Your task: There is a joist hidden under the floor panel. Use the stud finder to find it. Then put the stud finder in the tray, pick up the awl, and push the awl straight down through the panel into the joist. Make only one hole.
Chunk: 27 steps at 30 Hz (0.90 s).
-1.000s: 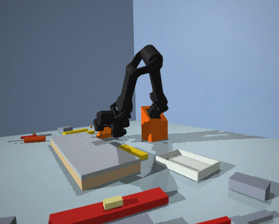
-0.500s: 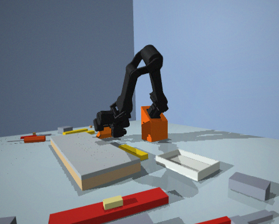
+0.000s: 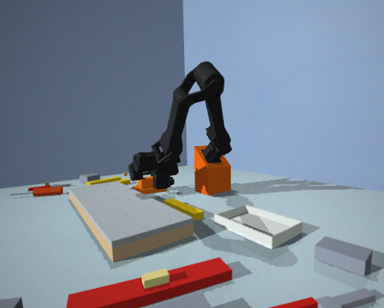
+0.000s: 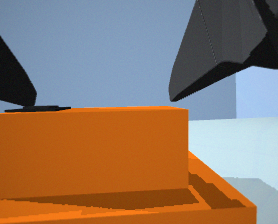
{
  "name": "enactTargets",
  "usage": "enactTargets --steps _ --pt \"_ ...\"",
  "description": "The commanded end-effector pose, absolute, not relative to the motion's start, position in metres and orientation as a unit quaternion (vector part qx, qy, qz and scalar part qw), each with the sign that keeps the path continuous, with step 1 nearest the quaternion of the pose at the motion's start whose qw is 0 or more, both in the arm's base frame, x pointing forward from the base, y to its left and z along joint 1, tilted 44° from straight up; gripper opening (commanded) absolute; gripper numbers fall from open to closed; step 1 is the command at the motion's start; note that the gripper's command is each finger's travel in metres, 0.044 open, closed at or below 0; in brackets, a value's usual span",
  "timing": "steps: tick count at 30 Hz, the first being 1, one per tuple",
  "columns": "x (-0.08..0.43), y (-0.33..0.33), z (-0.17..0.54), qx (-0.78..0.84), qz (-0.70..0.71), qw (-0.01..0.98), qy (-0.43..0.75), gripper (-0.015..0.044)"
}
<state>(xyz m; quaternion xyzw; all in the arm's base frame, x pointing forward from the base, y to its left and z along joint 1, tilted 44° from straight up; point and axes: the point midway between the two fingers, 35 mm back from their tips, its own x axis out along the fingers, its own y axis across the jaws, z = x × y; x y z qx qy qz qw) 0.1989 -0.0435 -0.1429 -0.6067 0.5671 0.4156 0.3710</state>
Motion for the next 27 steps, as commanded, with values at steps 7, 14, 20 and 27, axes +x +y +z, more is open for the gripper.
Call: enactTargets --steps 7,14,20,27 --pt "0.199 -0.044 -0.143 -0.607 0.416 0.371 0.567 0.044" --pt "0.199 -0.042 -0.14 -0.607 0.416 0.371 0.567 0.044" --pt "0.199 -0.04 -0.135 -0.607 0.416 0.371 0.567 0.044" --pt "0.199 -0.037 -0.128 -0.607 0.416 0.371 0.567 0.044"
